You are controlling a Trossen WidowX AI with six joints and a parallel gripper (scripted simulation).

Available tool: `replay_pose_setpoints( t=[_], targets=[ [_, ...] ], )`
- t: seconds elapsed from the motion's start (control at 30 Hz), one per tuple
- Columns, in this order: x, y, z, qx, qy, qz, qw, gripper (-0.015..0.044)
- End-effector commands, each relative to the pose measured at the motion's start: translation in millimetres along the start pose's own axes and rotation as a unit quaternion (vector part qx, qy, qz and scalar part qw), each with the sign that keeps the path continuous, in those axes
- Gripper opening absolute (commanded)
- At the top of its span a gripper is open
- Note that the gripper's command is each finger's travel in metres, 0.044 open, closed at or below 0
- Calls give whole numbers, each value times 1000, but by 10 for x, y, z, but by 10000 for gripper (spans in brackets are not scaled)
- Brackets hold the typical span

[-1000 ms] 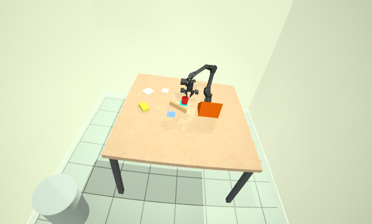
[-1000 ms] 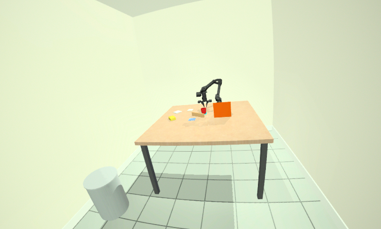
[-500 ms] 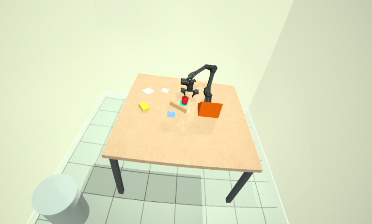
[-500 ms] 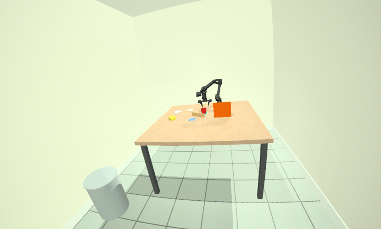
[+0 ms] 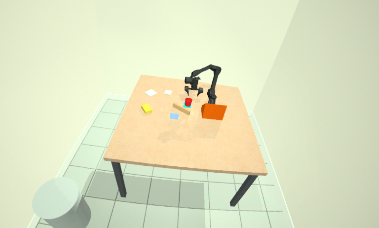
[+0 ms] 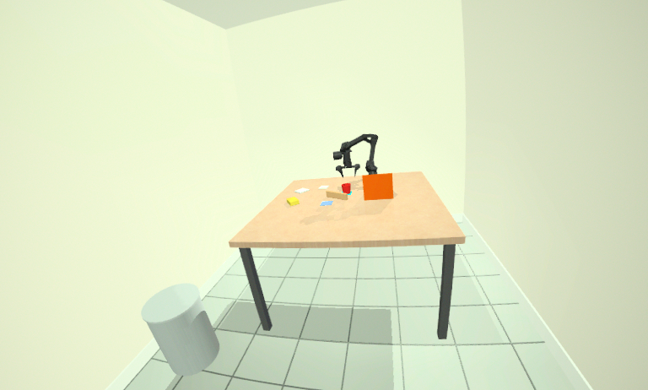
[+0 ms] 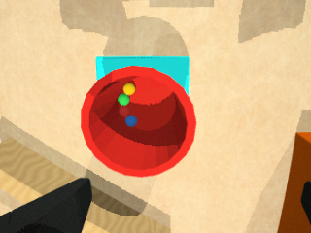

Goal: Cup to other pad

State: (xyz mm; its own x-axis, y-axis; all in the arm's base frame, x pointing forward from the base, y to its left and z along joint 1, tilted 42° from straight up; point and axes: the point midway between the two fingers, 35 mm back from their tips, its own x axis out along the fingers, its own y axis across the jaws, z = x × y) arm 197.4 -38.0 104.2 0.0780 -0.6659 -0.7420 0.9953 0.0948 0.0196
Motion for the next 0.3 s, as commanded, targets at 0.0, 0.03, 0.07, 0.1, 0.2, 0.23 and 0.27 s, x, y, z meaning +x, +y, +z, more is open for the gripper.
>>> replay_pose_setpoints(
  t=[0.0,0.03,0.07,0.1,0.2,0.23,0.27],
  targets=[
    [-141,9,-4,4,2,3,1000,440],
    [-169,5,-4,4,1,3,1000,440],
    [-195,0,-3,4,1,3,1000,440],
    [-216,-4,-3,4,1,4,1000,440],
    [-233,-17,-1,4,0,4,1000,440],
    [-184,-18,-2,0,-2,2,1000,440],
    [-184,-18,-2,0,-2,2,1000,440]
  ],
)
